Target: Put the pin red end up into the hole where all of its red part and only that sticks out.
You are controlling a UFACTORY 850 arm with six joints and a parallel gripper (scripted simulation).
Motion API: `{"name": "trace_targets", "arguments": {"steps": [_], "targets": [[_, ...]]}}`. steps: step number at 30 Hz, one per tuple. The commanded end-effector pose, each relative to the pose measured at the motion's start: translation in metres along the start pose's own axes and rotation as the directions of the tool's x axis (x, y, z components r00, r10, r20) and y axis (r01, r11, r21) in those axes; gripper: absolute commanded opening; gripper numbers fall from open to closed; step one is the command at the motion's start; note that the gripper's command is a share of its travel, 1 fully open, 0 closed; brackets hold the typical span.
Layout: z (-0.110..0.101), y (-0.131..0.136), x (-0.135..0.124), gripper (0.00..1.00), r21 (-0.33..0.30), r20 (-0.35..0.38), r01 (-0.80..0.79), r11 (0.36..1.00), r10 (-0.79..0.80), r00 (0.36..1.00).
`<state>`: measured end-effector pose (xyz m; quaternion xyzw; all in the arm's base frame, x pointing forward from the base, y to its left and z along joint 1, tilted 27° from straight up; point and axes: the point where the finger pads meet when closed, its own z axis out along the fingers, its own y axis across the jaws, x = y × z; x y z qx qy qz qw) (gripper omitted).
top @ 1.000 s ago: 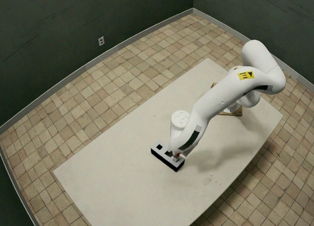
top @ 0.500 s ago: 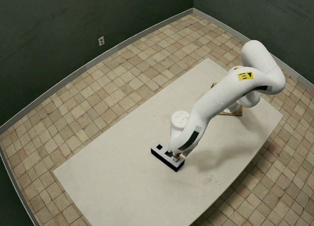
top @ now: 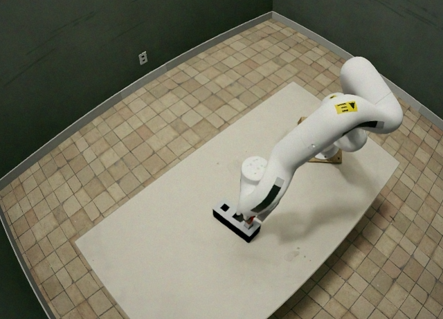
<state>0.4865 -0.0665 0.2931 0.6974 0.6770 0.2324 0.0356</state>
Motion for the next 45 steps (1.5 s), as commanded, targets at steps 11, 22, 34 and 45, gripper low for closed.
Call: {"name": "trace_targets", "arguments": {"steps": [11,22,34,45], "targets": [[0.0034,-0.0003,0.0002,0.0,-0.002,0.0,0.0,1.0,0.0,1.0],[0.0033,-0.0003,0.0004,0.0,-0.002,0.0,0.0,1.0,0.0,1.0],[0.0033,-0.0003,0.0004,0.0,-0.002,0.0,0.0,1.0,0.0,1.0],[0.0073,-0.0003,0.0006,0.0,-0.002,0.0,0.0,1.0,0.0,1.0]]}}
